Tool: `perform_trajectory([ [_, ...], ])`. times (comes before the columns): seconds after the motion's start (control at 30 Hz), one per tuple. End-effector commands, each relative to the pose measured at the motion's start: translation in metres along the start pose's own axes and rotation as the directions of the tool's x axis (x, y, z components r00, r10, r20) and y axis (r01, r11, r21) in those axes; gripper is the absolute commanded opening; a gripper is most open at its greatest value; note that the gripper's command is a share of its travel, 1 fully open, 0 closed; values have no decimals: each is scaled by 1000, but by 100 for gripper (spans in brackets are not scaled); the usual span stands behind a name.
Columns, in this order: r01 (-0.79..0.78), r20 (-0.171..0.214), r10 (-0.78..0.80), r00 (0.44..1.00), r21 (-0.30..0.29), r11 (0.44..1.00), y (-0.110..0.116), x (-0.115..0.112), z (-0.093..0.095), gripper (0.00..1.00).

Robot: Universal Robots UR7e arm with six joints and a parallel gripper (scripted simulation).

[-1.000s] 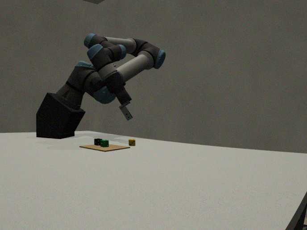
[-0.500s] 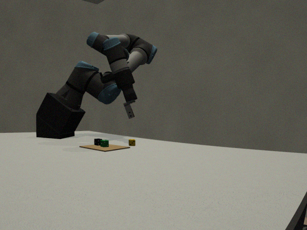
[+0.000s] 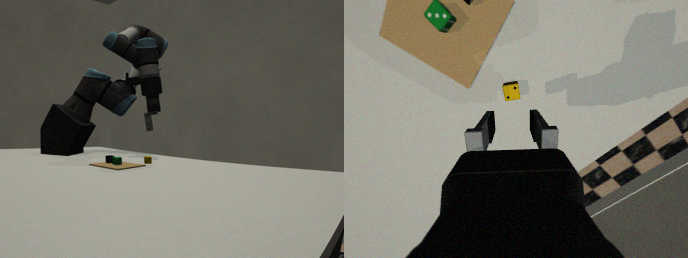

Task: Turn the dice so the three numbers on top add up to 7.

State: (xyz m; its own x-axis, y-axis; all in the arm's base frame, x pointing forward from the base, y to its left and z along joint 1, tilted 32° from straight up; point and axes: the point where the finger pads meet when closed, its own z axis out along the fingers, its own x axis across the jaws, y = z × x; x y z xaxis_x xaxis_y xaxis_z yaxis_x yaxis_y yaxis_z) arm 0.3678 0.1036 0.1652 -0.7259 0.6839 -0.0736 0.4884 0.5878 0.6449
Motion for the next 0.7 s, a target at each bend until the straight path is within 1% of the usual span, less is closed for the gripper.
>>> perform_trajectory([
  [0.0,-4,-1,4,1000,66,998,2,1,-1,79],
  [0.13,-4,-1,4,1000,101,995,4,1,-2,79],
  [0.3,-4,1,3,1000,129,992,6,0,-2,79],
  [0.67,-3,4,3,1000,147,989,8,0,-2,79],
])
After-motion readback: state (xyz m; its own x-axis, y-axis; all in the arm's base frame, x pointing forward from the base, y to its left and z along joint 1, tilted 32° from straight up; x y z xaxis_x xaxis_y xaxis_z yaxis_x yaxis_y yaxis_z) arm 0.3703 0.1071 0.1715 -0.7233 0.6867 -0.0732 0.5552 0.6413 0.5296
